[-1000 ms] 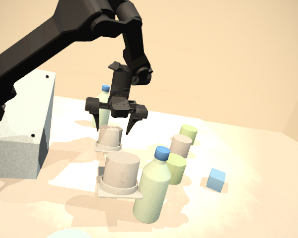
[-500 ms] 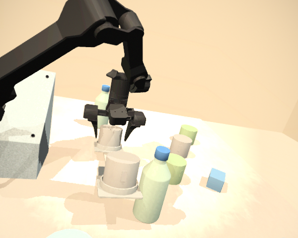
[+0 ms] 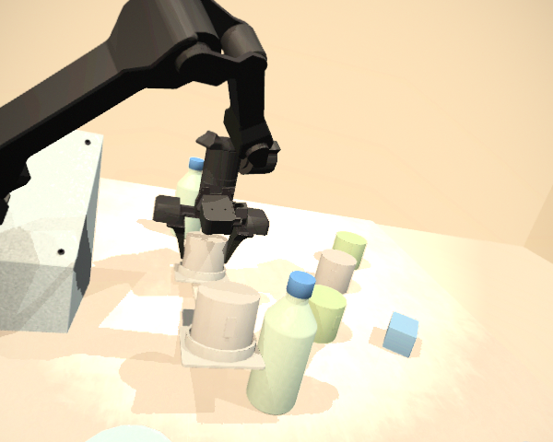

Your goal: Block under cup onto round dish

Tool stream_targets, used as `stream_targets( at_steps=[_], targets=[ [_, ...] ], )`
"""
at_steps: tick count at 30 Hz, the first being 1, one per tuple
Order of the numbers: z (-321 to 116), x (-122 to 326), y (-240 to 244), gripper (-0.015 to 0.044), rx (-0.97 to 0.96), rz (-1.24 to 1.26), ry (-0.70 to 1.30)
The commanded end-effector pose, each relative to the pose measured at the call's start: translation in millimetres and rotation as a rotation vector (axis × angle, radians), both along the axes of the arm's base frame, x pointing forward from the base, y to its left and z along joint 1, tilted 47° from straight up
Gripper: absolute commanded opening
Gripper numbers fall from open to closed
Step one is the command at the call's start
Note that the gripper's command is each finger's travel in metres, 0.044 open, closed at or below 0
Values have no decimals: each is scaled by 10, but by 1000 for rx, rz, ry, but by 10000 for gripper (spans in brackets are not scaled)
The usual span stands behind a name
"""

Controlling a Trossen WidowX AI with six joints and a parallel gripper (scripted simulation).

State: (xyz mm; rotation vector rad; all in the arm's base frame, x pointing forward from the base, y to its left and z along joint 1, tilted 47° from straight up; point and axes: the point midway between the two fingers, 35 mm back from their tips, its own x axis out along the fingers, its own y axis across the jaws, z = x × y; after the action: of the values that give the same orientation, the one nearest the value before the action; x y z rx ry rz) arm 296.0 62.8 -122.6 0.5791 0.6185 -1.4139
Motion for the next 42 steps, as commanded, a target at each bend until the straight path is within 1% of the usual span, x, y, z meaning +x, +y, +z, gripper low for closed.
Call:
stream_targets(
  at_steps=[1, 3, 15, 42],
  targets=[
    [-2, -12, -17, 327, -7, 5, 5],
    [-2, -12, -17, 313, -7, 5, 5],
    [58, 2, 64, 0, -5, 5, 5],
    [265, 25, 321, 0, 0, 7, 5]
  ],
)
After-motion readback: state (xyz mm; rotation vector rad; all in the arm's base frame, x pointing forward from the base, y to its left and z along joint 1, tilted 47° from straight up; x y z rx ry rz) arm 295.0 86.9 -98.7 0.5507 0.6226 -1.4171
